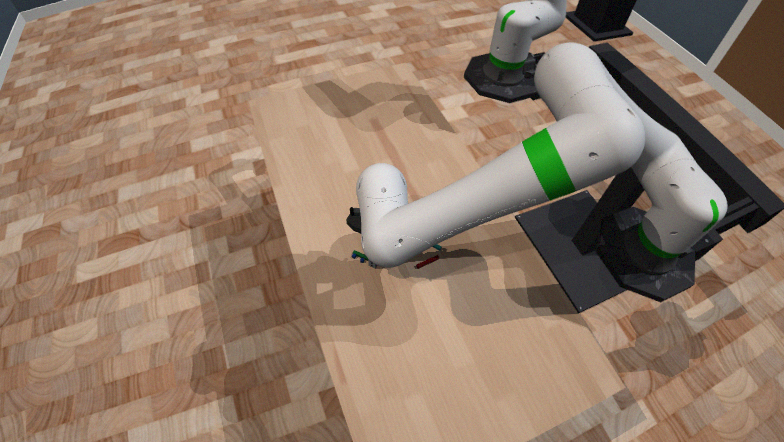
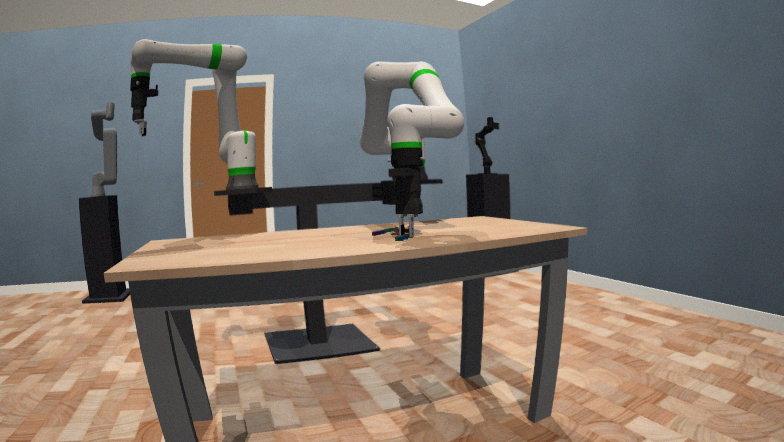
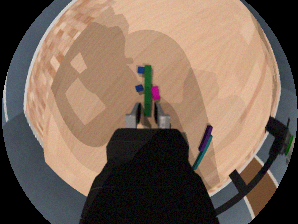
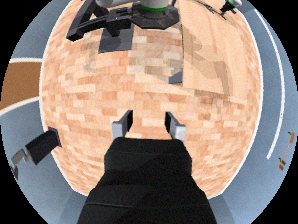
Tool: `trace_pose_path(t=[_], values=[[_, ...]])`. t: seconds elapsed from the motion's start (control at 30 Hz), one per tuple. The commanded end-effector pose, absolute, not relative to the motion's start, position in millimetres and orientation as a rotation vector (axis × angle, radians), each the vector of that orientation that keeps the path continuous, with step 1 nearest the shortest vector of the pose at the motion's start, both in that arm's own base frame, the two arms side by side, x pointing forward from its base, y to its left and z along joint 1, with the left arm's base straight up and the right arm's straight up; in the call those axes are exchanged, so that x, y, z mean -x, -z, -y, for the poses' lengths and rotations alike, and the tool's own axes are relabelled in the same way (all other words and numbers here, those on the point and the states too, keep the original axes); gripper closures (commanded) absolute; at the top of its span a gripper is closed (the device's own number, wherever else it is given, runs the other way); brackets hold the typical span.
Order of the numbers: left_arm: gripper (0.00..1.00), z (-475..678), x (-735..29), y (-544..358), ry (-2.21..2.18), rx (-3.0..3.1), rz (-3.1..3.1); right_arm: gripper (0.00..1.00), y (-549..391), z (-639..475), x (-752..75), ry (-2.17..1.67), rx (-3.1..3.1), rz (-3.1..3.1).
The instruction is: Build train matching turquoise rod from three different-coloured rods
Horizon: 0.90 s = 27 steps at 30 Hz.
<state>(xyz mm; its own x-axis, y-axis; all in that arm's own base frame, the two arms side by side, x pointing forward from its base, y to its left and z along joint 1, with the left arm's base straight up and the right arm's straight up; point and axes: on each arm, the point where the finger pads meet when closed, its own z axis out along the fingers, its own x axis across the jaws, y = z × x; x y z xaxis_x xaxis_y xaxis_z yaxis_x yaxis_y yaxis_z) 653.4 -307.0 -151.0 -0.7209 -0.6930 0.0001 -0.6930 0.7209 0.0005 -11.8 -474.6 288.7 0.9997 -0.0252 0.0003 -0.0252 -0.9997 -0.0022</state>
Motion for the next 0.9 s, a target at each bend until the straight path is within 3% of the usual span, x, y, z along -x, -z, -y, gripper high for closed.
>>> trace_pose_path(t=[0.0,0.2,0.23,0.87], values=[[0.46,307.4,-654.3,149.5,-0.002,-1.174,2.915,0.0,-289.7,474.8,12.0,0.0,3.141,-0.04],[0.46,307.4,-654.3,149.5,-0.002,-1.174,2.915,0.0,-289.7,474.8,12.0,0.0,3.141,-0.04],[0.76,307.4,-654.3,149.5,-0.002,-1.174,2.915,0.0,-289.7,474.8,12.0,0.0,3.141,-0.04],[0.76,307.4,-654.3,149.5,-0.002,-1.174,2.915,0.0,-289.7,474.8,12.0,0.0,3.141,-0.04]])
